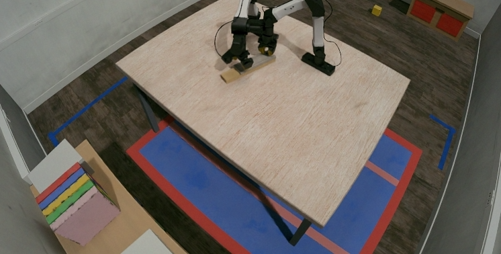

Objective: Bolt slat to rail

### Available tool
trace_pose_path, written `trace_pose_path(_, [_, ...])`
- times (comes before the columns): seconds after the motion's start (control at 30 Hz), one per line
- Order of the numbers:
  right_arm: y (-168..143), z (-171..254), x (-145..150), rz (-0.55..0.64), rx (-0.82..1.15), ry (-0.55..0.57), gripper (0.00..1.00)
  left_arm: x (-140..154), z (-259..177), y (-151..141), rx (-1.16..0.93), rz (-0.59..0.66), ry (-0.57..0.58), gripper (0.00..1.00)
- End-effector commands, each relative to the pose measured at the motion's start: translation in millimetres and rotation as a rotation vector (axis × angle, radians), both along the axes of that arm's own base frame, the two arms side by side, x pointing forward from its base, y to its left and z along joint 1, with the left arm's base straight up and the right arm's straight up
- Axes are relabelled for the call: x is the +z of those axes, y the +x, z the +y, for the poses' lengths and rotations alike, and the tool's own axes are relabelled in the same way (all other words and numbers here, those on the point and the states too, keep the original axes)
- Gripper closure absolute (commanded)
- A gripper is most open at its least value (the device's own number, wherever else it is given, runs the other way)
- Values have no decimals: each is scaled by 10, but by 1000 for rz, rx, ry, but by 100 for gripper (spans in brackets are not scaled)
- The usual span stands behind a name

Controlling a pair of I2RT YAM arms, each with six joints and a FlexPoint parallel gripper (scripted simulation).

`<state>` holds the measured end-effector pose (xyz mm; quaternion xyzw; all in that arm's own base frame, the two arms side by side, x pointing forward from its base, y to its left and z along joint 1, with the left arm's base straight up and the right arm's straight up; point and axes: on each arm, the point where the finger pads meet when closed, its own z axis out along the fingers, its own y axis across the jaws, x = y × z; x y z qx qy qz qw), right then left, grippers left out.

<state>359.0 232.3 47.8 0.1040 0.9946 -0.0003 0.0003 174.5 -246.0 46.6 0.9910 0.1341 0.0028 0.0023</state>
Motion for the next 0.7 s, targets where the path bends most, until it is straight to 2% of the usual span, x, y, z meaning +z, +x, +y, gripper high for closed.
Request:
trace_pose_path(0.0, [46, 1, -52, -11, -9, 8, 0, 38, -32, 9, -2, -8, -14, 64])
trace_pose_path(0.67, [46, 1, -160, -11, -9, 8, 0, 38, -32, 9, -2, -8, -14, 64])
